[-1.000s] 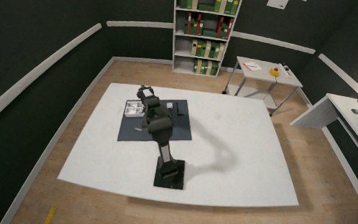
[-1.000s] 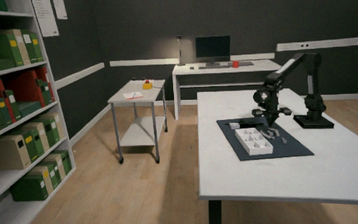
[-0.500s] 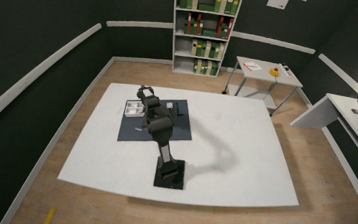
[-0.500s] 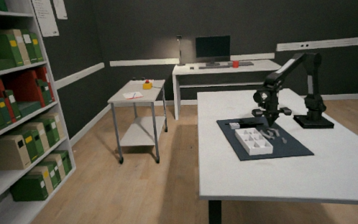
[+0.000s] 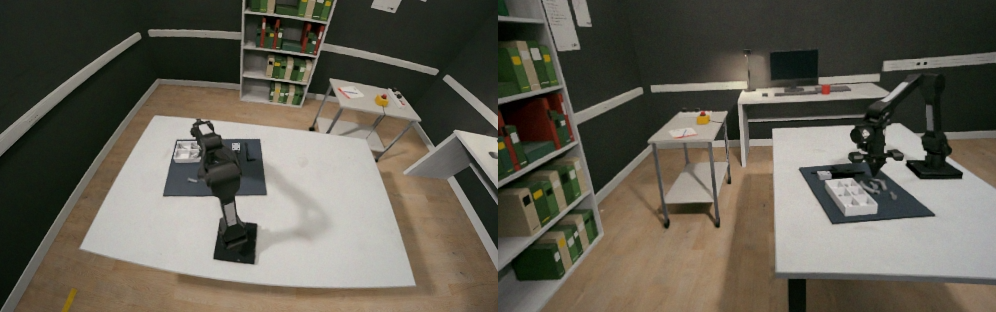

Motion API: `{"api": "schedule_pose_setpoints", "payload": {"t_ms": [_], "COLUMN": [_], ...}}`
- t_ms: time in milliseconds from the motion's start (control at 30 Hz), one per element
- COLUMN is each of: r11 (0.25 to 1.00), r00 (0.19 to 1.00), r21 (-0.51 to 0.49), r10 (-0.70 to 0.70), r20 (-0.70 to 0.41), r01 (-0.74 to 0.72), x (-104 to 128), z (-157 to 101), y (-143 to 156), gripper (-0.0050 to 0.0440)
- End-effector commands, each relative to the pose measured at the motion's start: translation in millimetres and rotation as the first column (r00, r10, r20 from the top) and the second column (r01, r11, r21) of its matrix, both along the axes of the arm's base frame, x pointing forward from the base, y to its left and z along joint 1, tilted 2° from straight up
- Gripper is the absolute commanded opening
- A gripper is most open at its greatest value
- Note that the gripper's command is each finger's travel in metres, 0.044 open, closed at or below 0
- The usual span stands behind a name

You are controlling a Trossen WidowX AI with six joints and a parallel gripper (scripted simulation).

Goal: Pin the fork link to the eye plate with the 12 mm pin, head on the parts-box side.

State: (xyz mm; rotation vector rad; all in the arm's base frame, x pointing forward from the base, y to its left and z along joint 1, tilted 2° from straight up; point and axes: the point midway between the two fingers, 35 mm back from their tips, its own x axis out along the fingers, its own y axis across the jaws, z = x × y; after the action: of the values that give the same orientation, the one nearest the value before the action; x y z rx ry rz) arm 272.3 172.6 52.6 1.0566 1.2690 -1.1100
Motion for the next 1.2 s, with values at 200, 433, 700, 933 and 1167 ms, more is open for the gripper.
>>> {"api": "schedule_pose_setpoints", "payload": {"t_ms": [200,433,700,933,1167], "r11": [1.000,1.000,1.000,1.000,1.000], "r00": [1.000,1.000,1.000,1.000,1.000], "r21": [0.020,0.020,0.020,0.020,0.020], "r10": [-0.002,-0.002,-0.002,-0.002,-0.002], "r20": [0.029,0.029,0.029,0.029,0.029], "r01": [0.001,0.001,0.001,0.001,0.001], "x": [3.7,3.7,3.7,3.7,3.7], "z": [10.3,10.3,10.3,10.3,10.3], "y": [3.2,3.2,3.2,3.2,3.2], "gripper": [-0.0050,0.0150,0.0150,0.0150,0.0150]}}
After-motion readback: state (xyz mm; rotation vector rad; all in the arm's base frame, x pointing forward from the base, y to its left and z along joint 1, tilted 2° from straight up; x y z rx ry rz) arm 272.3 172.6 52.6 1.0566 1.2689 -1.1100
